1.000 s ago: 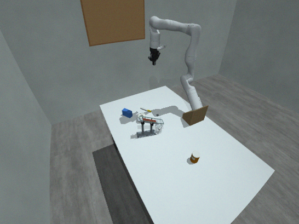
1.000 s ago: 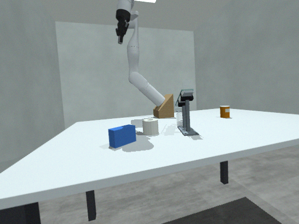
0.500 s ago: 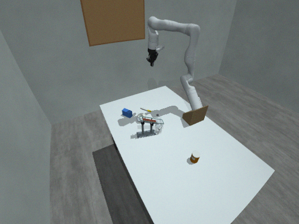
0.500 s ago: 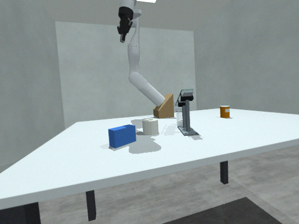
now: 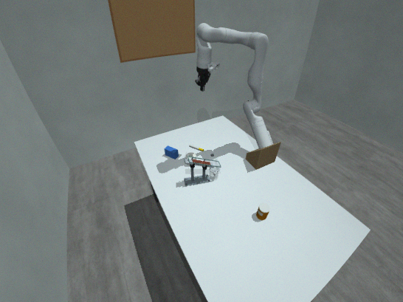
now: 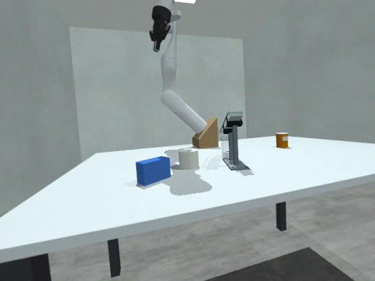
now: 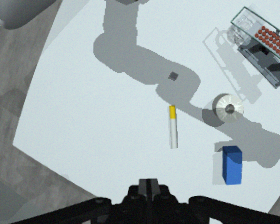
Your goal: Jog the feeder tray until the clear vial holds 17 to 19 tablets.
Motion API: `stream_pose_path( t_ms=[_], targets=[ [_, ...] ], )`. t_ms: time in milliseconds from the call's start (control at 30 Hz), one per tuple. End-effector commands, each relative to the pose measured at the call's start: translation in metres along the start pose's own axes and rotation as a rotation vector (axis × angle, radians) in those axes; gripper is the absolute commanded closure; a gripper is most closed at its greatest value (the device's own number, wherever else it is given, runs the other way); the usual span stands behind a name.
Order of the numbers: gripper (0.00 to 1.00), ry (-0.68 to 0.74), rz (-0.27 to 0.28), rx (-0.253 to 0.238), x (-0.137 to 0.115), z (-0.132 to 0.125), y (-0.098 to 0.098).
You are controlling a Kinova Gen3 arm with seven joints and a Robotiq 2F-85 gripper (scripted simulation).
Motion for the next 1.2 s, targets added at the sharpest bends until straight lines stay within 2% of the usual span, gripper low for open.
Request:
stream_pose_path(
  t_ms=[0,67,100,400,433,733,767,1100,1133,1167],
  targets=[
    [1.0,0.004,-0.001,-0.004,0.001,0.001,0.001],
    [1.0,0.004,-0.001,-0.004,0.001,0.001,0.001],
    [1.0,-0.038,-0.012,-0.003,-0.002,0.018,0.001],
    [1.0,-0.038,-0.012,-0.003,-0.002,0.018,0.001],
    [1.0,-0.08,-0.021,-0.001,-0.005,0.035,0.002],
    [1.0,-0.08,-0.021,-0.001,-0.005,0.035,0.002],
    [1.0,-0.121,-0.029,0.002,-0.008,0.052,0.003],
    [1.0,-0.121,-0.029,0.002,-0.008,0.052,0.003],
    [1.0,-0.163,-0.034,0.005,-0.012,0.069,0.005],
    [1.0,-0.163,-0.034,0.005,-0.012,0.069,0.005]
  ],
)
Point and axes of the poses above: the point where the finger pads meet when closed, its own y axis out along the fingers, its own z axis across the jaws, x = y × z, the point moved 6 cm from there along -y, back along the fingers, and after that the axes turned 8 degrees about y, right-handed, at the moved point
